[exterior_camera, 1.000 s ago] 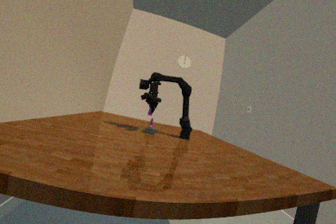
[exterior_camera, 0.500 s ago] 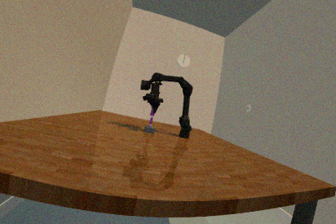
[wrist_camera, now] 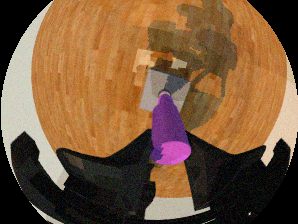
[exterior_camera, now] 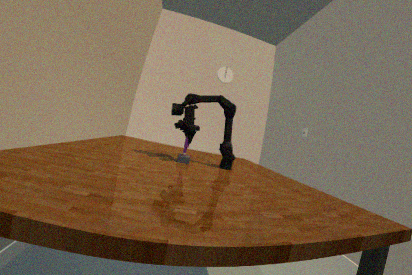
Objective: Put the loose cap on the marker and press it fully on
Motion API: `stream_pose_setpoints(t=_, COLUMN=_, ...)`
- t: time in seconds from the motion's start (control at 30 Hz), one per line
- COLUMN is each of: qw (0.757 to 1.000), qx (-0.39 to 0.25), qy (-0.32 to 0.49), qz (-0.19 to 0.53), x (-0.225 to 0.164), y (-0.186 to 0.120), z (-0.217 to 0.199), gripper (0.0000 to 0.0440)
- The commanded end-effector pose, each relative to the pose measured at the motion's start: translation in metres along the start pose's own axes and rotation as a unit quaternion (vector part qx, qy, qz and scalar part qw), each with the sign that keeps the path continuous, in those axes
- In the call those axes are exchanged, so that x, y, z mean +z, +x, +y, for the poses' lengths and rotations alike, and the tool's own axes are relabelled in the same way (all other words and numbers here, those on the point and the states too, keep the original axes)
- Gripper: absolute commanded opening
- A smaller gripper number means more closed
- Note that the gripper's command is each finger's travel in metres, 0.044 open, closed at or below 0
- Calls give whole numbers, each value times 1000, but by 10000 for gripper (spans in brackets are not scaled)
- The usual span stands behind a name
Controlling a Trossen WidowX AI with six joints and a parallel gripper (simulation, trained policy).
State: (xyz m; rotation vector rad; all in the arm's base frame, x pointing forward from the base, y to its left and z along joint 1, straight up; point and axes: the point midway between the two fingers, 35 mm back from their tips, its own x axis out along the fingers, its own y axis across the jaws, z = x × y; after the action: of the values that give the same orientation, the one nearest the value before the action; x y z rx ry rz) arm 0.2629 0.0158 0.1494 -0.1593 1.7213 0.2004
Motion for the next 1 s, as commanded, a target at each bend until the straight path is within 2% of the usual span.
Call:
stream_pose_setpoints(t=0.0, qw=1000, qx=7, qy=-6, qz=8, x=0, y=10, z=0, gripper=0)
stream_pose_setpoints(t=0.43, qw=999, qx=13, qy=-30, qz=12, x=3, y=42, z=-1, gripper=2)
stream_pose_setpoints(t=0.5, qw=999, qx=11, qy=-31, qz=17, x=1, y=46, z=-2, gripper=54)
stream_pose_setpoints(t=0.97, qw=999, qx=3, qy=-53, qz=15, x=1, y=58, z=-5, gripper=78)
